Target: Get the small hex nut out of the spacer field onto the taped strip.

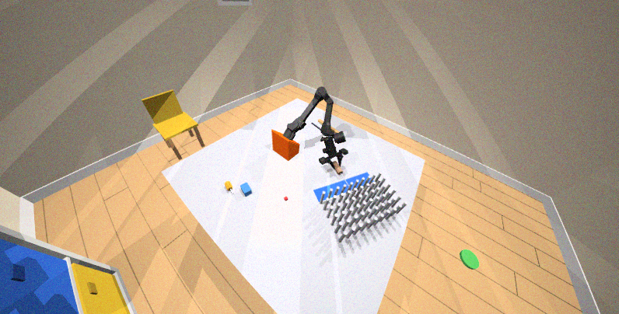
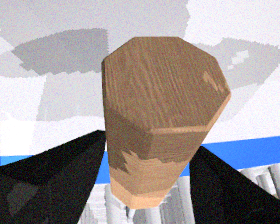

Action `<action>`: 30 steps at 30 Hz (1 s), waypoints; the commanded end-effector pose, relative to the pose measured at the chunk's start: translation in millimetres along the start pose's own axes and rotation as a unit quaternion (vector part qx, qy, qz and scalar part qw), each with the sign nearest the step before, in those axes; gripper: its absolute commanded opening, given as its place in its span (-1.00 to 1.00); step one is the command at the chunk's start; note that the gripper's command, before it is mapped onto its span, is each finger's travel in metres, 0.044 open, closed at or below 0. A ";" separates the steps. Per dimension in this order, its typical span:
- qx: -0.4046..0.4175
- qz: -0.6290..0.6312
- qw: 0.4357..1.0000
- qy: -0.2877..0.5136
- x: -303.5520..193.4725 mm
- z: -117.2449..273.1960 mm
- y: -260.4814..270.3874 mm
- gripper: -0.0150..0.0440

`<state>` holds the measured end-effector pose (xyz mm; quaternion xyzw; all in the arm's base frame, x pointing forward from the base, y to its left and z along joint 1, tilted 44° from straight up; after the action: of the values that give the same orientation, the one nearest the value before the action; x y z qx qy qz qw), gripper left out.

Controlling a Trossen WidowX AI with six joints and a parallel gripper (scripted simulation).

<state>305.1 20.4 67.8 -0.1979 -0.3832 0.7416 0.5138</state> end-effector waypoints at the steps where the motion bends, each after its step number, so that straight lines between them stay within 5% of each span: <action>1: -0.007 0.003 1.000 0.003 -5.0 -1.1 -4.6 -0.49; 30: -0.007 0.004 1.000 0.004 -20.2 -11.1 -7.7 -0.49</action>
<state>320.3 10.8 62.2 -0.1985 -0.3825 0.7420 0.5135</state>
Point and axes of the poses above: the point midway between the two fingers, 35 mm back from their tips, its own z axis back along the fingers, its own y axis across the jaws, x = y × z, the point moved 7 cm from there along z, back along the fingers, and after that the axes turned 10 degrees about -z, right-handed, at the moved point
